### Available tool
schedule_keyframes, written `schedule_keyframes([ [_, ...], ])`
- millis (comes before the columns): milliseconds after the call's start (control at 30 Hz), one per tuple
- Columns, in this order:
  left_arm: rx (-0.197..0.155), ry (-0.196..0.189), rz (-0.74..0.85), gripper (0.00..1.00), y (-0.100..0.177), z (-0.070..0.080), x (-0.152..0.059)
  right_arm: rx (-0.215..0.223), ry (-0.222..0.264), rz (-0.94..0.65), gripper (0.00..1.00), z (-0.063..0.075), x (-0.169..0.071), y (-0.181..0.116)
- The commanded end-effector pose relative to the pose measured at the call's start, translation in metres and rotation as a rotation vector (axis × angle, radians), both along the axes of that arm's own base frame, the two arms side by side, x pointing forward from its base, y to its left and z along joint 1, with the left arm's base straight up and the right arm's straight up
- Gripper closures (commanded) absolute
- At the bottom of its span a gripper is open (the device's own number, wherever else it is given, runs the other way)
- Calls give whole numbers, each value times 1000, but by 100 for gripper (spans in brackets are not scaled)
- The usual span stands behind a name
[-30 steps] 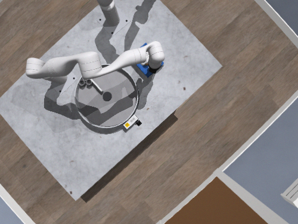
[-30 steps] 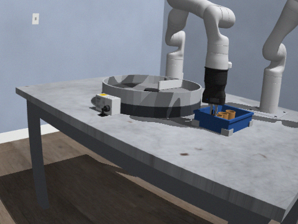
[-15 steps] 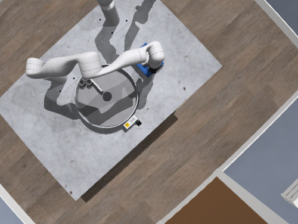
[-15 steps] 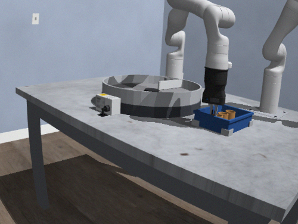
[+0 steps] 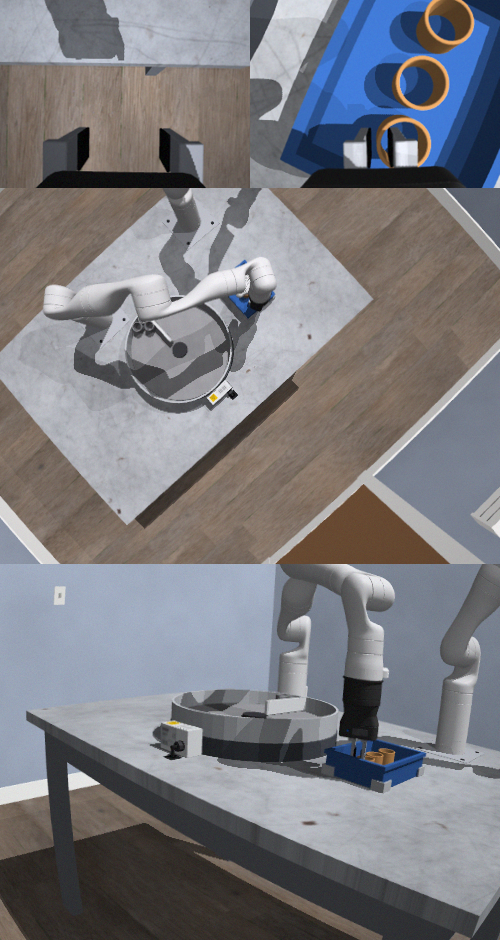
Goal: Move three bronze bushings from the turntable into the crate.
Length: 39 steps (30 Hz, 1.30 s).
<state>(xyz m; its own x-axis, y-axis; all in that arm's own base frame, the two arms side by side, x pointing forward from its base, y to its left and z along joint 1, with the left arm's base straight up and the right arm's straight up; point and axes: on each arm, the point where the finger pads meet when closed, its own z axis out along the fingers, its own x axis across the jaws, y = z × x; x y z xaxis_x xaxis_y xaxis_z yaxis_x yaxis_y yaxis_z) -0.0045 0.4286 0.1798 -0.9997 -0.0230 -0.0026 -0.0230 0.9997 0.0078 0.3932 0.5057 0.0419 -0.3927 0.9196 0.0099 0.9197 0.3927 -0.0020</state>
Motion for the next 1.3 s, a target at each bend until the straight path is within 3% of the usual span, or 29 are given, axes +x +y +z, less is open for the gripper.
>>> schedule_keyframes([
  [0,-8,2,-4,0,-4,1,-3,-1,-8,-7,62,0,3,-1],
  [933,-8,2,-4,0,-4,1,-3,0,-8,-7,62,0,3,-1],
  [1267,-8,2,-4,0,-4,1,-3,-7,-6,-9,62,23,3,-3],
])
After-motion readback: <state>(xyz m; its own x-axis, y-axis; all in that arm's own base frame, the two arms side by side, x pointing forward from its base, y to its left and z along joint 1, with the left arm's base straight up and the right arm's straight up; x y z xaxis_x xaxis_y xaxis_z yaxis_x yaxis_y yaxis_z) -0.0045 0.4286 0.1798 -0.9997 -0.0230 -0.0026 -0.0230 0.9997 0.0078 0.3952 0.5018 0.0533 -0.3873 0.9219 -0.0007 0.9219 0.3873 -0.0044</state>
